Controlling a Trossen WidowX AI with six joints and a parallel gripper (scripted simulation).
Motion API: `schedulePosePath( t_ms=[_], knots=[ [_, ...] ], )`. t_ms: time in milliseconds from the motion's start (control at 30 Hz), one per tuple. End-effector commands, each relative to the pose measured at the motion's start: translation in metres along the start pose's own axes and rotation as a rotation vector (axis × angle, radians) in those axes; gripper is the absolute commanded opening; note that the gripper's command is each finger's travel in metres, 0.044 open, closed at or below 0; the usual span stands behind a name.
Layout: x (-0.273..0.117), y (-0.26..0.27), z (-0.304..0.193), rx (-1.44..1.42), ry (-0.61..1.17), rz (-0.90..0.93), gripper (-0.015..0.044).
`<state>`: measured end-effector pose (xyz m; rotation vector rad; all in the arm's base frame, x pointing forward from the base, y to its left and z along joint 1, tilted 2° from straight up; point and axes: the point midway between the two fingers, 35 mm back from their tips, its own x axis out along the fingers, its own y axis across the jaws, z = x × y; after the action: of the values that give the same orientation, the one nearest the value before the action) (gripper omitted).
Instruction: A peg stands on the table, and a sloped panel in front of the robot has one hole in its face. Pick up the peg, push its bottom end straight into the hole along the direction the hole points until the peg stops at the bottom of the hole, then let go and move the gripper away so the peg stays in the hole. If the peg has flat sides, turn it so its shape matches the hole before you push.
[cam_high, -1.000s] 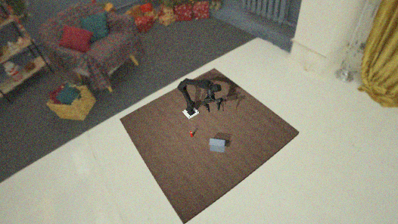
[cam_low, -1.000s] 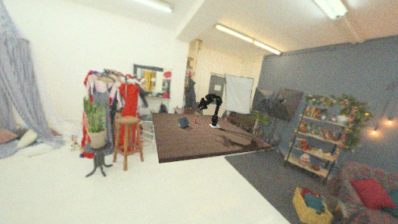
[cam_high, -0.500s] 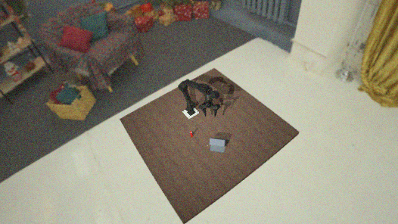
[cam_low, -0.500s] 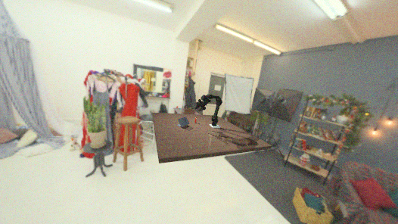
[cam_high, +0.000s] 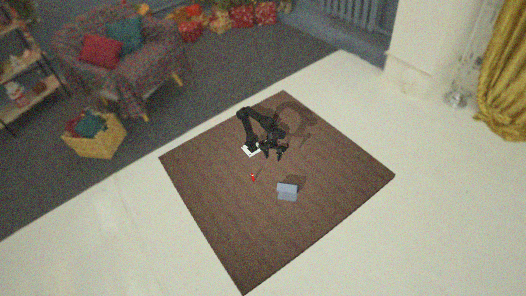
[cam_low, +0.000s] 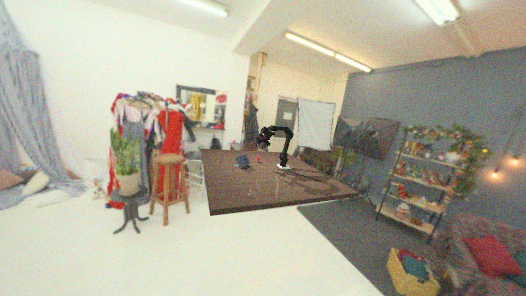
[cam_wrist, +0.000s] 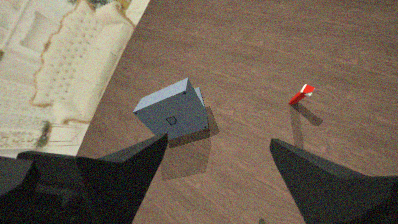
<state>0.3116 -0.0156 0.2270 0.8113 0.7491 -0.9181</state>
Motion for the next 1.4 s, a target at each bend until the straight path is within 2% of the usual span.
schedulePosePath(
  t_ms=[0, 1367],
  knots=[
    [0.014, -0.009, 0.003, 0.017, 0.029, -0.047, 0.044],
    [0.092, -0.105, 0.049, 0.323, 0.294, -0.341, 0.044]
  ],
)
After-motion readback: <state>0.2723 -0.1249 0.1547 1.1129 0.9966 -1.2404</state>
